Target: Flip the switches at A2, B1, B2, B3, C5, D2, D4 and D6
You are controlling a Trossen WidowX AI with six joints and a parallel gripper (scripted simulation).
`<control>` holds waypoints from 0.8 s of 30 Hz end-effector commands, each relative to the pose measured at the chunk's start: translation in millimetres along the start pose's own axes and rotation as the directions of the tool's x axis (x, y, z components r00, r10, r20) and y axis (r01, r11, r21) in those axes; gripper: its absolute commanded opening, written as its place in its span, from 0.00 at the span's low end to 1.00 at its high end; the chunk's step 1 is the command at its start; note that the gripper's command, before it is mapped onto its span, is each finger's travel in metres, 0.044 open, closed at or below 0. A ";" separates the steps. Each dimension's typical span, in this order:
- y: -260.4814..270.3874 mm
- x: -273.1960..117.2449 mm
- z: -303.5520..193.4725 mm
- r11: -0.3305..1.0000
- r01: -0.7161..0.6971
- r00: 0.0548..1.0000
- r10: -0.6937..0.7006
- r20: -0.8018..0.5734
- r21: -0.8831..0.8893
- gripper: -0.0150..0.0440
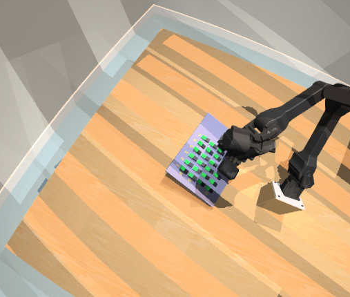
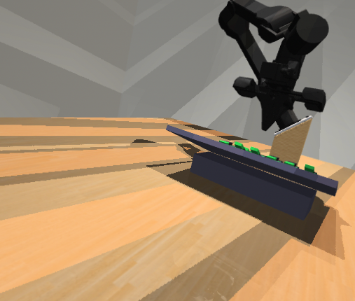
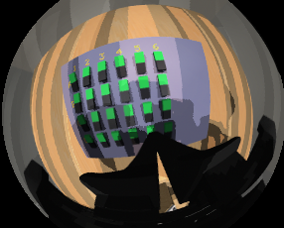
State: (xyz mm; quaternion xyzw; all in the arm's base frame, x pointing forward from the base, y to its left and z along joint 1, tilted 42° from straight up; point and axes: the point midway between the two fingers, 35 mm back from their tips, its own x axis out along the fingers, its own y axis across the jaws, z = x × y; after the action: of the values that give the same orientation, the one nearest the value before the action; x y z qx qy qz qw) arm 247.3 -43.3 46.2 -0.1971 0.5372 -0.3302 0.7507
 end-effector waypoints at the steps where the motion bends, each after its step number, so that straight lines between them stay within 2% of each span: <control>1: -0.3 -6.4 -1.5 1.000 0.006 1.000 -0.006 -0.007 0.003 0.25; 10: 87.7 -6.6 -22.1 1.000 0.001 1.000 -0.001 -0.008 0.005 0.25; 16: 89.5 -4.6 -22.8 1.000 0.001 1.000 -0.001 -0.009 0.005 0.25; 20: 89.0 26.8 -22.1 1.000 0.002 1.000 -0.002 -0.031 0.005 0.25; 24: 88.8 28.7 -22.1 1.000 0.003 0.999 -0.002 -0.032 0.005 0.25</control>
State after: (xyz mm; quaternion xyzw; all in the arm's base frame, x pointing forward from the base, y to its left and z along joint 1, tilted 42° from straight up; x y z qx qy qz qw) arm 257.8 4.8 -33.6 -0.1884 0.5454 -0.3366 0.7441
